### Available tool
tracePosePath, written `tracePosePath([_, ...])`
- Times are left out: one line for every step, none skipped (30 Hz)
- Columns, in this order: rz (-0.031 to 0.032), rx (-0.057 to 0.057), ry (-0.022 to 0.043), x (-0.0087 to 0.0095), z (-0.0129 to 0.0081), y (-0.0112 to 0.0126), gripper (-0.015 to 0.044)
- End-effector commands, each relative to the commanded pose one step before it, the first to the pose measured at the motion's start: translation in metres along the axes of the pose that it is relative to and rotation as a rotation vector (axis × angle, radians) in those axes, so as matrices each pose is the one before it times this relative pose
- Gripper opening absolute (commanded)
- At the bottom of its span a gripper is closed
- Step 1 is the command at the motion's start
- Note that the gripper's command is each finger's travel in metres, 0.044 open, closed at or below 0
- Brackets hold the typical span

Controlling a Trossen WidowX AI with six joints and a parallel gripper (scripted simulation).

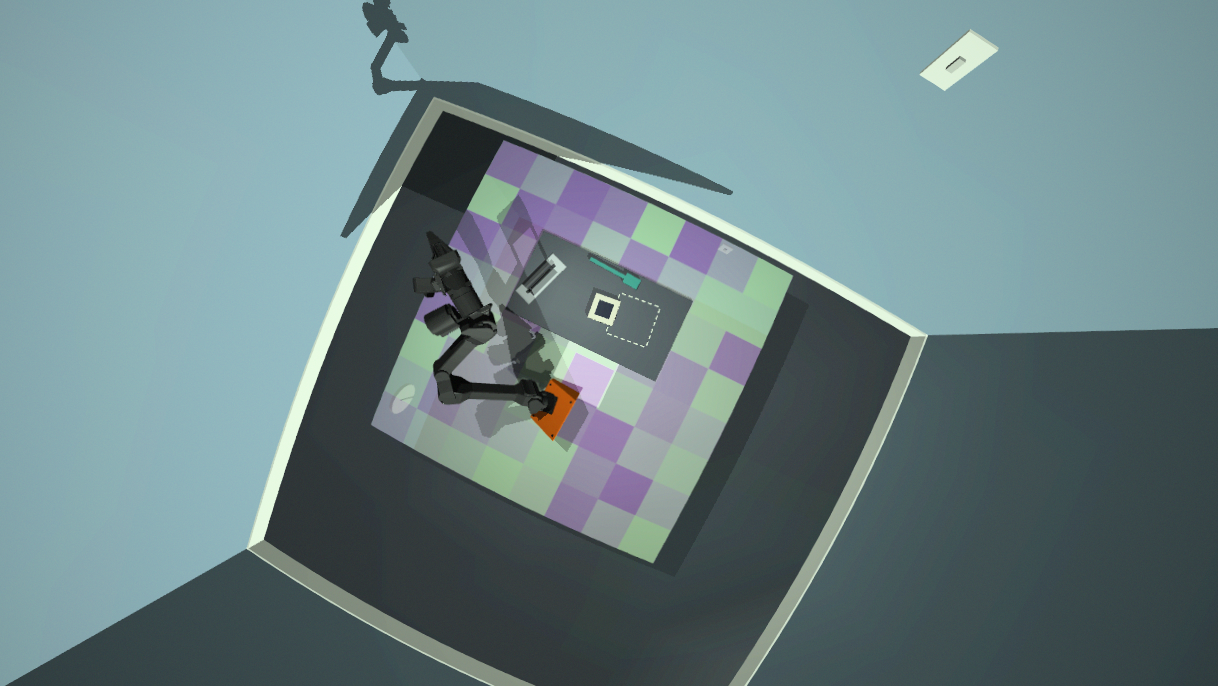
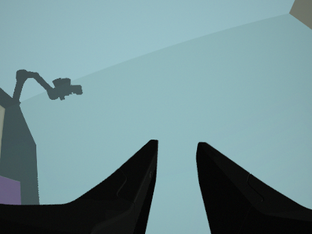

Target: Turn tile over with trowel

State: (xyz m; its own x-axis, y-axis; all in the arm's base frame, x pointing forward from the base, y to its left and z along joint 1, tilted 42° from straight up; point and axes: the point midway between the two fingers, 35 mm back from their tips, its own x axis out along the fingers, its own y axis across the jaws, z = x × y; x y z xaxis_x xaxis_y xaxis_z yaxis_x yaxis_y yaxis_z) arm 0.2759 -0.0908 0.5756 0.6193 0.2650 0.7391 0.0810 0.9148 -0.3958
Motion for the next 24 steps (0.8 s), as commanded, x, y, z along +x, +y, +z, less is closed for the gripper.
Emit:
tracePosePath([0.0,0.0,0.0,0.0,0.0,0.0,0.0074])
tracePosePath([0.0,0.0,0.0,0.0,0.0,0.0,0.0048])
tracePosePath([0.0,0.0,0.0,0.0,0.0,0.0,0.0021])
tracePosePath([0.0,0.0,0.0,0.0,0.0,0.0,0.0])
tracePosePath([0.0,0.0,0.0,0.0,0.0,0.0,0.0])
tracePosePath([0.0,0.0,0.0,0.0,0.0,0.0,0.0])
tracePosePath([0.0,0.0,0.0,0.0,0.0,0.0,0.0])
tracePosePath([0.0,0.0,0.0,0.0,0.0,0.0,0.0])
tracePosePath([0.0,0.0,0.0,0.0,0.0,0.0,0.0])
tracePosePath([0.0,0.0,0.0,0.0,0.0,0.0,0.0])
tracePosePath([0.0,0.0,0.0,0.0,0.0,0.0,0.0])
tracePosePath([0.0,0.0,0.0,0.0,0.0,0.0,0.0])
tracePosePath([0.0,0.0,0.0,0.0,0.0,0.0,0.0])
tracePosePath([0.0,0.0,0.0,0.0,0.0,0.0,0.0])
tracePosePath([0.0,0.0,0.0,0.0,0.0,0.0,0.0])
tracePosePath([0.0,0.0,0.0,0.0,0.0,0.0,0.0])
tracePosePath([0.0,0.0,0.0,0.0,0.0,0.0,0.0])
tracePosePath([0.0,0.0,0.0,0.0,0.0,0.0,0.0])
tracePosePath([0.0,0.0,0.0,0.0,0.0,0.0,0.0])
tracePosePath([0.0,0.0,0.0,0.0,0.0,0.0,0.0026])
tracePosePath([0.0,0.0,0.0,0.0,0.0,0.0,0.0053])
tracePosePath([0.0,0.0,0.0,0.0,0.0,0.0,0.0079])
tracePosePath([0.0,0.0,0.0,0.0,0.0,0.0,0.01])
tracePosePath([0.00055,0.0001,0.00008,0.0,-0.00001,0.00009,0.01])
